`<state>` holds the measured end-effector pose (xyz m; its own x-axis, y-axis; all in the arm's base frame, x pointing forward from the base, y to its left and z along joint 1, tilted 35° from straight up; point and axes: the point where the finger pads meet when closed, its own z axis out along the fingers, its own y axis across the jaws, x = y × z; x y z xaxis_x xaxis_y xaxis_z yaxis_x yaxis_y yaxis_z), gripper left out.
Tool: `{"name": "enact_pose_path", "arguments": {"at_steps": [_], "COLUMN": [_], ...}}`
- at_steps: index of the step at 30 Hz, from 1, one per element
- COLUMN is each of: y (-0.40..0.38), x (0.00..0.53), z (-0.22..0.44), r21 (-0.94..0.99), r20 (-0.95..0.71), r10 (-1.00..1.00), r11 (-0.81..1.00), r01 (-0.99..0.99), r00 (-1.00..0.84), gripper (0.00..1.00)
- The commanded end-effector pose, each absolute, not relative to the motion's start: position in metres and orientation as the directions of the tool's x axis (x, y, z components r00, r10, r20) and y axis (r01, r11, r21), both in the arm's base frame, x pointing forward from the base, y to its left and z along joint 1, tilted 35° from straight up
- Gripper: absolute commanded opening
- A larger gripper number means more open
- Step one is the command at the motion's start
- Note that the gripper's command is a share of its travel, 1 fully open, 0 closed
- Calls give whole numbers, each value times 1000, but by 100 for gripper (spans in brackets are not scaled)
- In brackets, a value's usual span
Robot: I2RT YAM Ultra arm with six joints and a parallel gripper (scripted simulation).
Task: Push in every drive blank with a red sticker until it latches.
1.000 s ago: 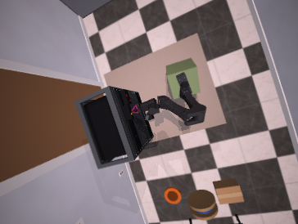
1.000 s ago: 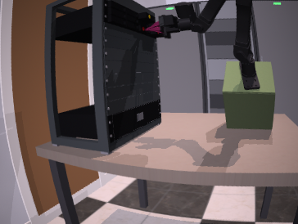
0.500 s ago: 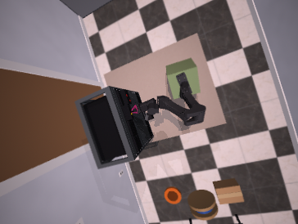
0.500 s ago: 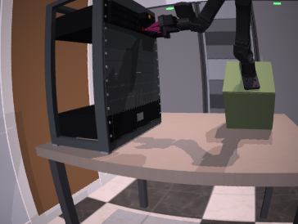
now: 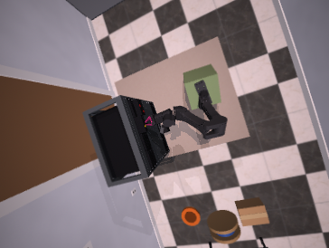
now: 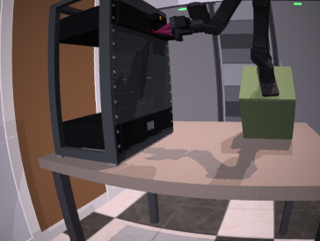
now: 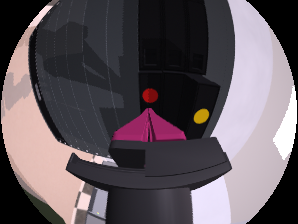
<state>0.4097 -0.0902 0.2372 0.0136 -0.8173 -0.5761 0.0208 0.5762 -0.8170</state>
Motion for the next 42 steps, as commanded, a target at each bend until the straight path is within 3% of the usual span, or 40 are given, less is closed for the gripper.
{"name": "enact_pose_path", "arguments": {"at_steps": [1,42], "y": [-115,-120], "x": [417,422], "z": [255,259], "r21": [-819,-819], "r20": [-570,-569], "r10": [-821,-822], "r11": [564,563], "r01": [104,108], "r00": [-34,-31], "gripper": [0,0]}}
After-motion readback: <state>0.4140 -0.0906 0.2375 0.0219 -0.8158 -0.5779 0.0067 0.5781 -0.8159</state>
